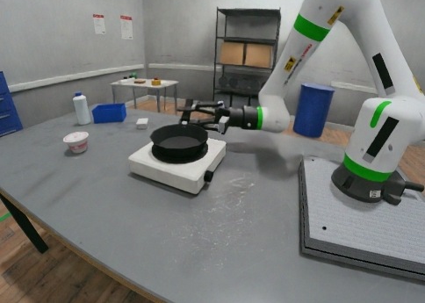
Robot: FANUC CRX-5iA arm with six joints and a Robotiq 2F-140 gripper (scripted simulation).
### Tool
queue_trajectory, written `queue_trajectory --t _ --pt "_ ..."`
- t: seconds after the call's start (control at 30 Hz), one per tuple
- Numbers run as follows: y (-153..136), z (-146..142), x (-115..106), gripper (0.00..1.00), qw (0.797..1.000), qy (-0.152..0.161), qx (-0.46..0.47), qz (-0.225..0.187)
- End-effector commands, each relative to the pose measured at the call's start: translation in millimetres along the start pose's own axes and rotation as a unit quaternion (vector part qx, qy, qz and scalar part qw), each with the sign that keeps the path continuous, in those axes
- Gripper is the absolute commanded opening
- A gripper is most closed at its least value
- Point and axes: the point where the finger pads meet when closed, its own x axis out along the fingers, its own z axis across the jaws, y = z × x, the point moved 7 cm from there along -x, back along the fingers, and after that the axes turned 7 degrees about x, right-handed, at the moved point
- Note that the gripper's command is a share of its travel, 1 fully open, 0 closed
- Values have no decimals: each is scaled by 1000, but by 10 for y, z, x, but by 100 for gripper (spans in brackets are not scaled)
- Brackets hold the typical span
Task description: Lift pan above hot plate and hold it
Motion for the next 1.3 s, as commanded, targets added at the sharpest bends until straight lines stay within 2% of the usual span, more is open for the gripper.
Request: queue_trajectory --t 0.0,0.13,0.17,1.27 --pt "-3 8 2 41 1000 -1 -1 0" --pt "-3 8 2 41 1000 -1 -1 0" --pt "-3 8 2 10 1000 -1 -1 0" --pt "-3 8 2 10 1000 -1 -1 0"
